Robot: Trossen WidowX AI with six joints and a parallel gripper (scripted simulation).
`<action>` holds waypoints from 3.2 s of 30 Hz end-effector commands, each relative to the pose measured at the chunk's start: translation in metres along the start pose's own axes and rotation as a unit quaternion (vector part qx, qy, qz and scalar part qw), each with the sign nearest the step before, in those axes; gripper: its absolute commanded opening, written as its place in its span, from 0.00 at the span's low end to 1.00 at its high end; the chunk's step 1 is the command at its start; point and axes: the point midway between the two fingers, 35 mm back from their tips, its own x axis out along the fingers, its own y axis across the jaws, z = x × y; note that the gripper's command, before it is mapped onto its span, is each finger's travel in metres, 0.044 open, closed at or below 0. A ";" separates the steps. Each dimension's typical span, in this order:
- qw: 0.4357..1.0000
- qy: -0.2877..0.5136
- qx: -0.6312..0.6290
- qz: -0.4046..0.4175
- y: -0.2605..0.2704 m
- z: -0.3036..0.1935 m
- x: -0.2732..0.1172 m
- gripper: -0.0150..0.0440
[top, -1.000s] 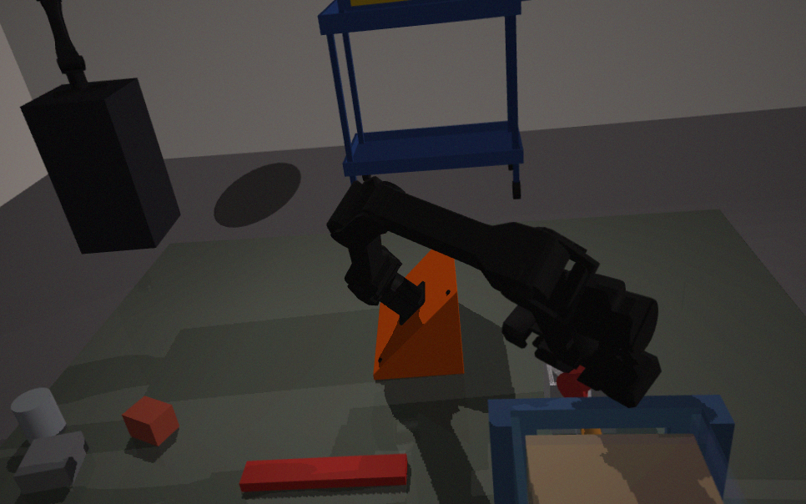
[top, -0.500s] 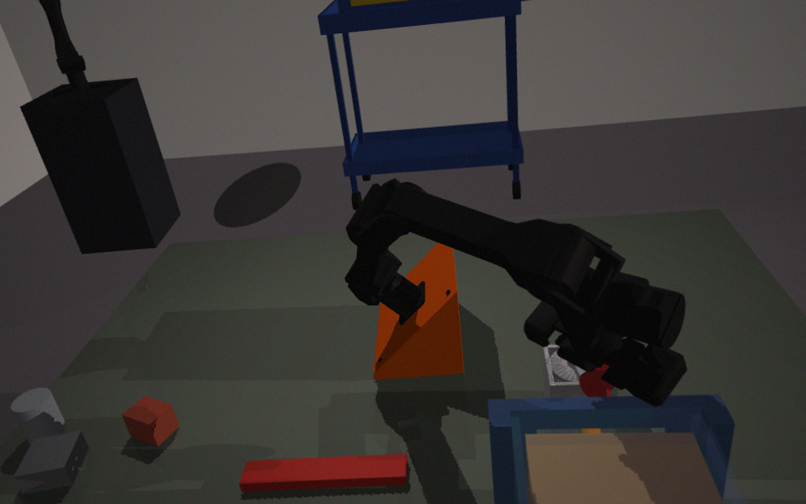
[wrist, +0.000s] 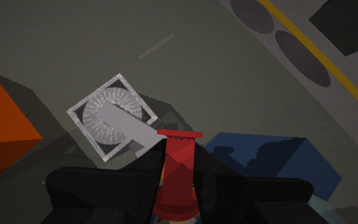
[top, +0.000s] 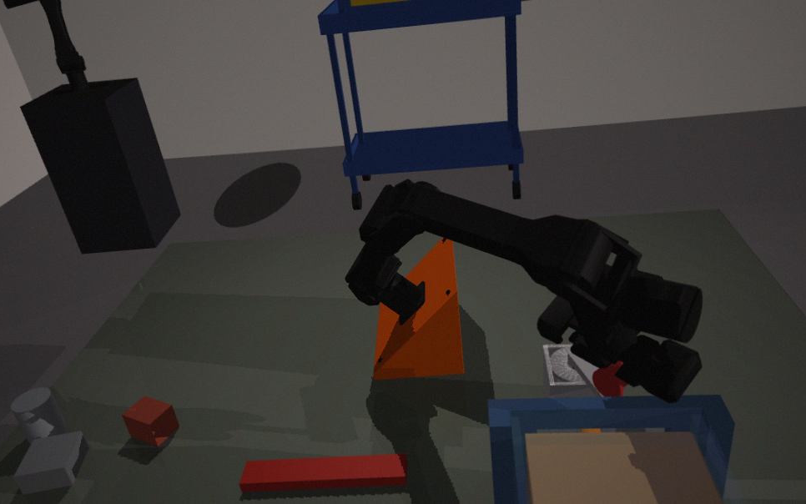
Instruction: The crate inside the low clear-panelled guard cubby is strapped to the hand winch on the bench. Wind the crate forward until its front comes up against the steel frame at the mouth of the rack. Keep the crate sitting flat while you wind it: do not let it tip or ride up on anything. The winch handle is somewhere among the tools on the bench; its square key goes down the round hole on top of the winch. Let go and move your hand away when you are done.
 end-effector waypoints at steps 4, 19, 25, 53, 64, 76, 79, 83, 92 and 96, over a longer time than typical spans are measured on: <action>1.000 -0.010 -0.004 -0.005 -0.007 0.022 0.010 0.25; 1.000 -0.011 -0.004 -0.005 -0.008 0.044 0.019 0.25; 1.000 -0.011 -0.005 -0.005 -0.007 0.053 0.023 0.25; 1.000 -0.012 -0.005 -0.005 0.010 0.091 0.039 0.25; 1.000 -0.013 -0.006 -0.005 0.021 0.103 0.044 0.25; 1.000 -0.013 -0.006 -0.004 0.036 0.114 0.049 0.25; 1.000 -0.013 -0.006 -0.004 0.040 0.117 0.050 0.25; 1.000 -0.013 -0.006 -0.004 0.046 0.120 0.052 0.25; 1.000 -0.014 -0.006 -0.004 0.059 0.125 0.054 0.25; 1.000 -0.014 -0.006 -0.004 0.065 0.127 0.055 0.25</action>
